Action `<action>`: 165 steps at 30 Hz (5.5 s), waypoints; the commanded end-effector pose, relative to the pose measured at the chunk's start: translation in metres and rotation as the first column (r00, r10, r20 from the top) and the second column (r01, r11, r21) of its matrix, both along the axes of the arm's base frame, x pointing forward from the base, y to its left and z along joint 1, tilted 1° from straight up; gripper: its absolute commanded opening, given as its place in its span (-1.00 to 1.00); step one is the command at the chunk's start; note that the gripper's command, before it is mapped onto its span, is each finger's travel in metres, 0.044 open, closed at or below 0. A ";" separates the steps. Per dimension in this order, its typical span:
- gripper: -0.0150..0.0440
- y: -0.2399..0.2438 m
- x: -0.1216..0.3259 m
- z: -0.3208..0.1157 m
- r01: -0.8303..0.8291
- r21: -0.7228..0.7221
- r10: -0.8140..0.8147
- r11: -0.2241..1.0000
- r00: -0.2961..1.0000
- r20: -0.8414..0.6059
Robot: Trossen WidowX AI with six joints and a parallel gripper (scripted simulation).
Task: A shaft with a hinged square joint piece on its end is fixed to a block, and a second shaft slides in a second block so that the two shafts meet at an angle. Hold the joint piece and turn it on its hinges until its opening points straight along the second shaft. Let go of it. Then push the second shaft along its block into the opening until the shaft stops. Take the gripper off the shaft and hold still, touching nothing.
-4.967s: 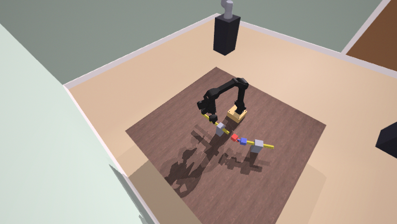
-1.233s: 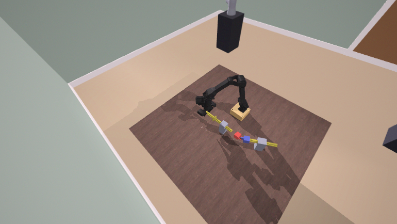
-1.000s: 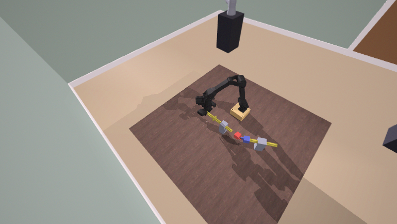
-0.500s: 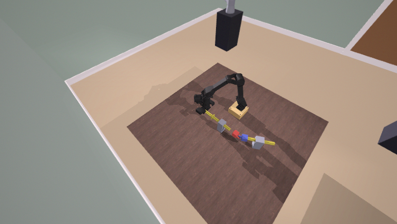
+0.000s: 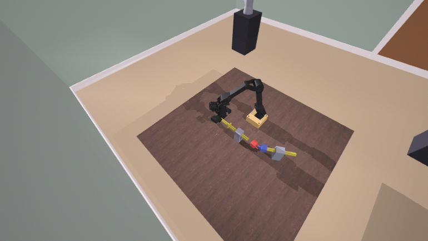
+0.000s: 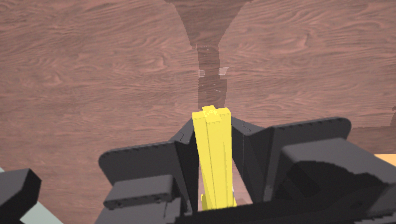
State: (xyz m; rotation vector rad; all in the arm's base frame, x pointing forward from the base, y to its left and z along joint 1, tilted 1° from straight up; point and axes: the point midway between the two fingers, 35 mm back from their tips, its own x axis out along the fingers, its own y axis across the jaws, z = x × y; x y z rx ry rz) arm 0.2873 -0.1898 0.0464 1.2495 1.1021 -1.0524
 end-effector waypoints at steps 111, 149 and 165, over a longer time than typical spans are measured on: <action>-0.26 0.000 0.000 0.000 0.000 0.000 0.000 1.000 1.000 0.000; -0.26 0.003 0.000 -0.002 0.002 0.001 -0.002 1.000 0.997 -0.082; -0.26 0.005 0.000 -0.002 0.003 -0.001 -0.003 1.000 0.991 -0.133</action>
